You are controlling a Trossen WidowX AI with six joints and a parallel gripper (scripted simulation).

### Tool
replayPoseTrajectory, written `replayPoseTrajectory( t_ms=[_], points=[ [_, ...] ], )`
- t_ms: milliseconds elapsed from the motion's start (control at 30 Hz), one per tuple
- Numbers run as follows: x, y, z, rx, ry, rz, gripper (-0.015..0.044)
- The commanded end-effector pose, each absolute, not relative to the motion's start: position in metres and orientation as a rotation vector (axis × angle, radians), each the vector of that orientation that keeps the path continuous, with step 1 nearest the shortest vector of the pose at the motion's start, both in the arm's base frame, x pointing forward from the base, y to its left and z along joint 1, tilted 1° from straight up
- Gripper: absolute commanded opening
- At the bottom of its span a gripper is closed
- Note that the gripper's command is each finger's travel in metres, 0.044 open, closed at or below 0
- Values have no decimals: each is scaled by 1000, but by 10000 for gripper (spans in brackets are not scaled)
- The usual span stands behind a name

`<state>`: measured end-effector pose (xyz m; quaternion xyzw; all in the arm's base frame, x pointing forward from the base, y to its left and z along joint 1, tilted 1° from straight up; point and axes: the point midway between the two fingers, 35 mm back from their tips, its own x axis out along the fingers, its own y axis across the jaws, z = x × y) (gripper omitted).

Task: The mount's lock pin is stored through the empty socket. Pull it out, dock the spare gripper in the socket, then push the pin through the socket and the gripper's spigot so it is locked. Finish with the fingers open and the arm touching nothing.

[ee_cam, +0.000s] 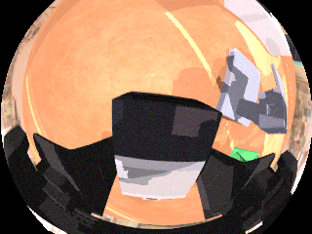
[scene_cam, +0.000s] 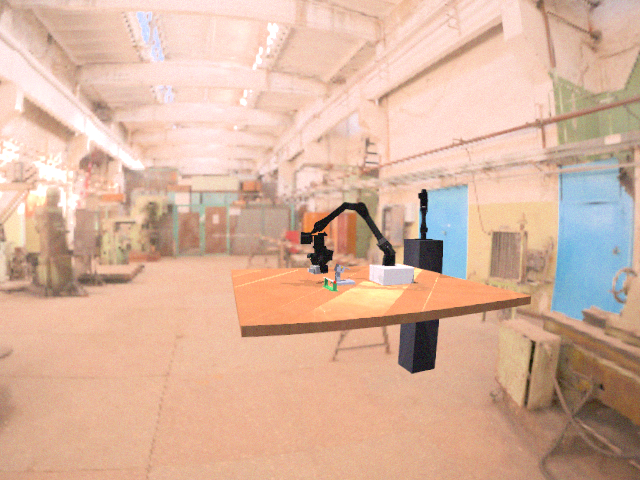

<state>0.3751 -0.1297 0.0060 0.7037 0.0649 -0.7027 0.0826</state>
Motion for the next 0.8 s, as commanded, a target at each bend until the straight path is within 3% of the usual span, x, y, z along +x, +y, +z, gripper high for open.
replayPoseTrajectory(
  t_ms=[0, 567, 767],
  points=[
    [376, -130, 10, 2162, 93, -2134, 0],
    [371, -128, 10, 2365, -385, -2320, 0],
    [371, -128, 7, 2372, -406, -2326, 0]
  ],
)
